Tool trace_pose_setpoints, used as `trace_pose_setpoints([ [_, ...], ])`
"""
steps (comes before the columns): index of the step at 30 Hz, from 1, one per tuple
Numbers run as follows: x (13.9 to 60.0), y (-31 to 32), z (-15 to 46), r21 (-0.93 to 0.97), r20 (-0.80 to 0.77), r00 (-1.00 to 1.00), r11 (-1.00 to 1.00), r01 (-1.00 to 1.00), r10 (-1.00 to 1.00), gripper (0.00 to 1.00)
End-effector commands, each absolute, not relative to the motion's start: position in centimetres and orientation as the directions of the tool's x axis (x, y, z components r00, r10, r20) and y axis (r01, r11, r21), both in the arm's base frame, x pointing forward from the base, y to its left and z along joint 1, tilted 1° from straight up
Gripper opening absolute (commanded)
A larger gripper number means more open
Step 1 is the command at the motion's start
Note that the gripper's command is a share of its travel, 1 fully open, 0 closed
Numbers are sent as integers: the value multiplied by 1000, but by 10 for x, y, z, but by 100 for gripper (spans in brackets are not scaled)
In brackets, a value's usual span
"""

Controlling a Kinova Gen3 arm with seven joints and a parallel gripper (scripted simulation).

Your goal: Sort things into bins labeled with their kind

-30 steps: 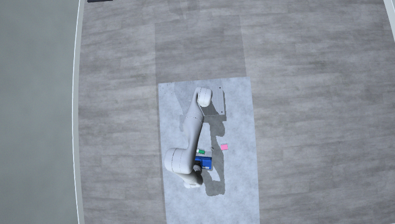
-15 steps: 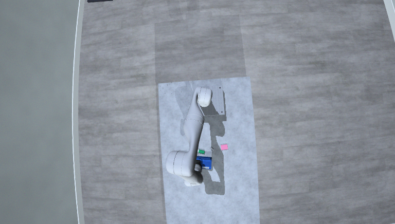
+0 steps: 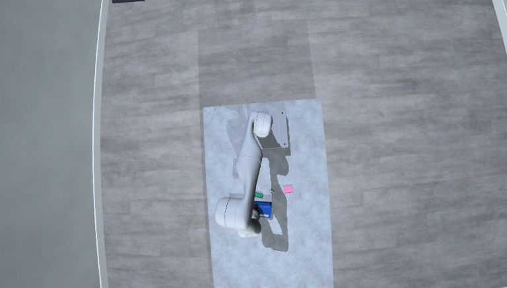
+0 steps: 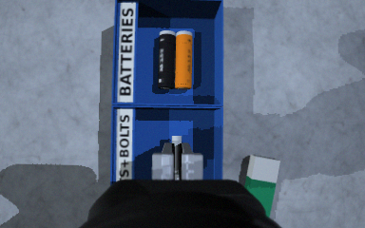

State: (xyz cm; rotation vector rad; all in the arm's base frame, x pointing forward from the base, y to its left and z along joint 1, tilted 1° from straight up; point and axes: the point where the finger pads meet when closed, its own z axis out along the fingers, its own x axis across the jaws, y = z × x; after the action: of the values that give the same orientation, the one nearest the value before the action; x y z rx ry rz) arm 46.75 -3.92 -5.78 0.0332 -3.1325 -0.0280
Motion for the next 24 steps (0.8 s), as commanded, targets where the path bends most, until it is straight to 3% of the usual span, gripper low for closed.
trace_pose_setpoints([
  [1,465,-38,-61,18,12,-1000,1000,-16,-16,0],
  [12,467,-38,-59,18,10,-1000,1000,-21,-21,0],
  [13,467,-38,-59,18,10,-1000,1000,-21,-21,62],
  [24,467,-38,-59,18,10,-1000,1000,-21,-21,62],
])
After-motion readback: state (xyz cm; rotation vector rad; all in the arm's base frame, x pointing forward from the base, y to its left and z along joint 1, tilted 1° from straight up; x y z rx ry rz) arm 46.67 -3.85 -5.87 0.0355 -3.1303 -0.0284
